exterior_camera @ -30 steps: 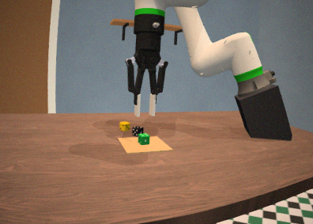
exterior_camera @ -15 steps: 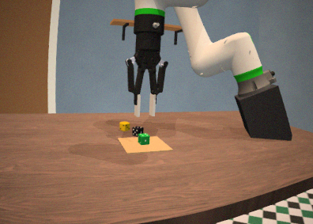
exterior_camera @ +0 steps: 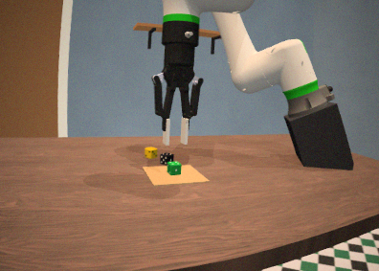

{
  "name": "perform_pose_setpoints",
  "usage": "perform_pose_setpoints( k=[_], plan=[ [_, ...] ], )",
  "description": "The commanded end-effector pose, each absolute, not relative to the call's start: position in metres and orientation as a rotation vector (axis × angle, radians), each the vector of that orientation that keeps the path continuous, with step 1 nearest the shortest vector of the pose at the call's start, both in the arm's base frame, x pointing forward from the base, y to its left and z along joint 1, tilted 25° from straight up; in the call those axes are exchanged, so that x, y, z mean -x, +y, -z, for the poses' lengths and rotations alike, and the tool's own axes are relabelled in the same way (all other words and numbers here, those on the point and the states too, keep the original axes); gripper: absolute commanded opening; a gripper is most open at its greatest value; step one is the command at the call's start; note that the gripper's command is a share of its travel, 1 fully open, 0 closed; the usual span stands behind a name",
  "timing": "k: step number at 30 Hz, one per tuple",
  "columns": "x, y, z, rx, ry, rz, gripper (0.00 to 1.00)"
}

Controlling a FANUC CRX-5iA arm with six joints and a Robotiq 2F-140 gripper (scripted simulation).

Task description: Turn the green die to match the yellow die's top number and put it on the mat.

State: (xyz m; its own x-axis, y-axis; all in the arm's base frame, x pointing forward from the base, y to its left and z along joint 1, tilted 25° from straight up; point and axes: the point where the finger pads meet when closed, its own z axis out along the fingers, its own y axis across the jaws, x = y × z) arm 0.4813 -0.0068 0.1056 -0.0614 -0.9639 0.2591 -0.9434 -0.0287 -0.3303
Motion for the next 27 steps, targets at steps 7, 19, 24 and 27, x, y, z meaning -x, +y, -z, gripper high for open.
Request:
perform_pose_setpoints(
  k=[7, 19, 24, 27],
  plan=[
    [-0.485, -0.009, -0.097, 2.118, 2.155, 0.661, 0.28],
    [-0.490, -0.013, -0.082, 2.118, 2.155, 0.661, 0.28],
    [-0.492, -0.015, -0.076, 2.118, 2.155, 0.661, 0.28],
    [-0.493, -0.016, -0.073, 2.118, 2.155, 0.661, 0.28]
  ],
)
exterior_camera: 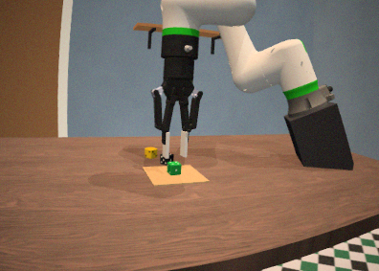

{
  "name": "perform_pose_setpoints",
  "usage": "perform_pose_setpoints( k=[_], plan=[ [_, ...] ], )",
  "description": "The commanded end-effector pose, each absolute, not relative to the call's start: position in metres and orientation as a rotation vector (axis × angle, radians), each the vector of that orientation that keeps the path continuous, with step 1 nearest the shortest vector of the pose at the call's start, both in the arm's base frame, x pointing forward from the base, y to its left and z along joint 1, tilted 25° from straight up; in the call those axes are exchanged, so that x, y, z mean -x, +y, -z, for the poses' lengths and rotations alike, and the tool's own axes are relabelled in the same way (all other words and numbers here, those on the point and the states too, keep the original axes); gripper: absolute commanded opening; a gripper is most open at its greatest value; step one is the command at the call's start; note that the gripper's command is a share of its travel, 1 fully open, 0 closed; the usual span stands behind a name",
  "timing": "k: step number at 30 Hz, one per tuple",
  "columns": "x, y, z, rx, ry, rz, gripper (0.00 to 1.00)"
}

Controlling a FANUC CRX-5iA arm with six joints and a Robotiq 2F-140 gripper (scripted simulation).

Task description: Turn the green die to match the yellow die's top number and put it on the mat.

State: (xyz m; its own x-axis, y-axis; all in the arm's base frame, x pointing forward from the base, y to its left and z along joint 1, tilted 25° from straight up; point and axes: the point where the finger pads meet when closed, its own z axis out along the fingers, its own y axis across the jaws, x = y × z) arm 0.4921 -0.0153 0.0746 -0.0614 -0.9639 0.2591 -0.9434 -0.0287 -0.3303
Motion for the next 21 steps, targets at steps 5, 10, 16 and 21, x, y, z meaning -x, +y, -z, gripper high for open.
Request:
perform_pose_setpoints(
  k=[5, 10, 16, 21],
  plan=[
    [-0.4941, -0.0166, -0.0695, 2.118, 2.155, 0.661, 0.28],
    [-0.4945, -0.0169, -0.0683, 2.118, 2.155, 0.661, 0.28],
    [-0.4948, -0.0172, -0.0674, 2.118, 2.155, 0.661, 0.28],
    [-0.4948, -0.0172, -0.0674, 2.118, 2.155, 0.661, 0.28]
  ],
)
